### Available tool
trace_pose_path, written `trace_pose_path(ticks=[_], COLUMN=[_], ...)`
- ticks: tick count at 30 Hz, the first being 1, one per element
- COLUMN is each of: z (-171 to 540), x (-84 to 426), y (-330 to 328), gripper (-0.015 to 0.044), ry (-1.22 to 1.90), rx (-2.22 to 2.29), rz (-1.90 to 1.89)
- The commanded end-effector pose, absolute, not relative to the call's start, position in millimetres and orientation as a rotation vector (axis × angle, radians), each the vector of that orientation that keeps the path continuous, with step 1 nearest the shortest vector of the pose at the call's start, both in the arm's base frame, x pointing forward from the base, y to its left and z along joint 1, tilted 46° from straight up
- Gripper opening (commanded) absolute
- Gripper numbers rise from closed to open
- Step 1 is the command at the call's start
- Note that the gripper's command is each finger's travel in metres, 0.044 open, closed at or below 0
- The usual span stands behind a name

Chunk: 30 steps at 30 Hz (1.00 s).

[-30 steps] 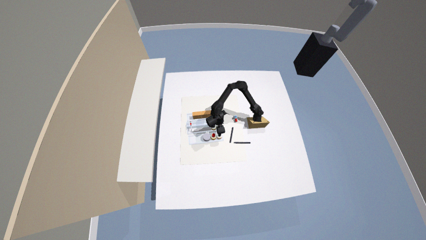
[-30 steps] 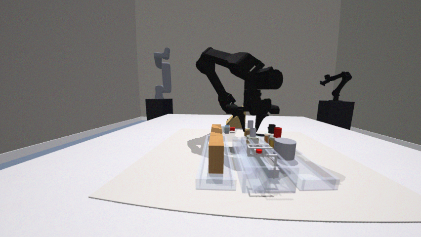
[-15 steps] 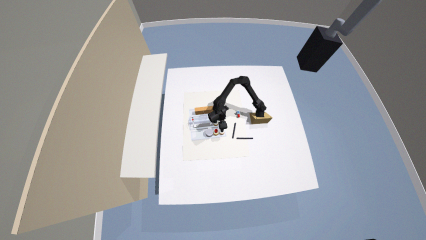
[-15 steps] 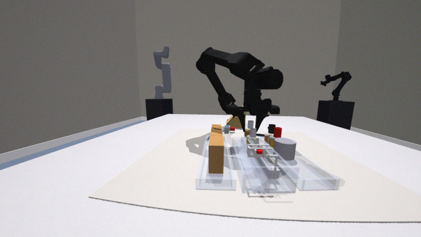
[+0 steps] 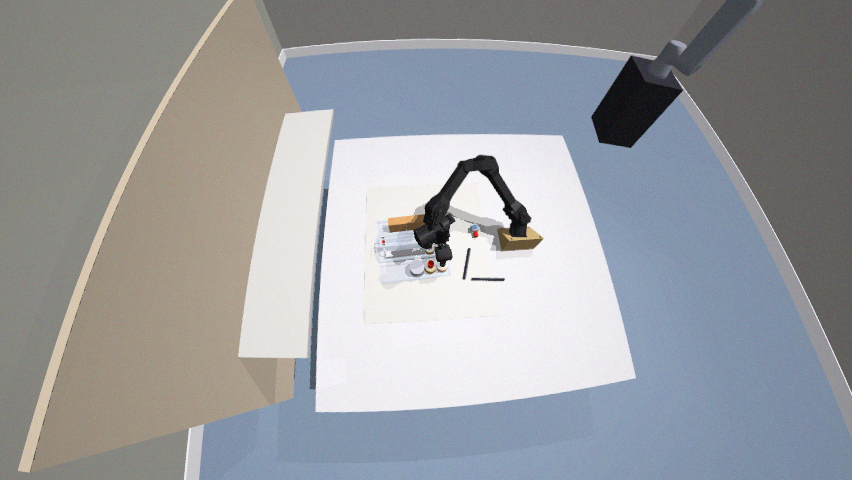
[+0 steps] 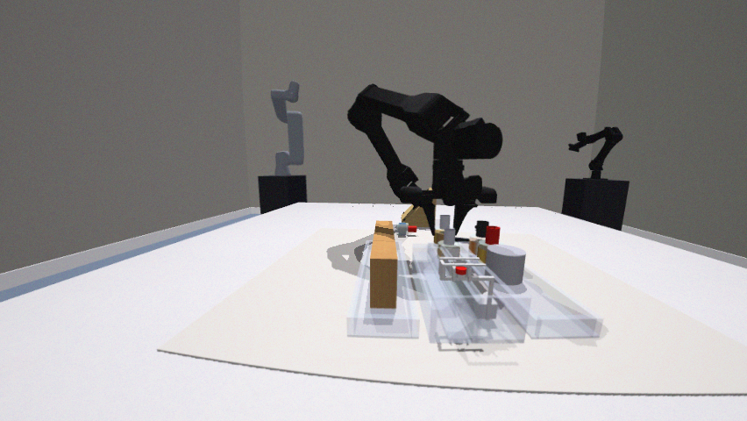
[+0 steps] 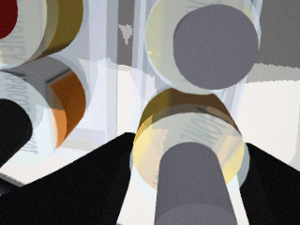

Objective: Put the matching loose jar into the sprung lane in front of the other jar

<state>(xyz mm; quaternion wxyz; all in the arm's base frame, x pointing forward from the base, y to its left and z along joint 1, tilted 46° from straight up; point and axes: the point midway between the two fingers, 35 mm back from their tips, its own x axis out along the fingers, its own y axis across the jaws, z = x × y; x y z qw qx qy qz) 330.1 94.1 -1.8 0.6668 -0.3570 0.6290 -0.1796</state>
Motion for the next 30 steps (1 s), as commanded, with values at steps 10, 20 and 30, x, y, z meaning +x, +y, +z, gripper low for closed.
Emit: trace_pose_path(ticks=[10, 20, 30], z=[-3.1, -5.8, -8.4], x=[337.1, 337.4, 337.4], y=[91.7, 89.0, 86.2], gripper=[0.0000, 0.0000, 0.0000], ry=[1.391, 1.391, 1.391], rx=[-0.804, -0.804, -0.805], rz=[-0.410, -0.410, -0.410])
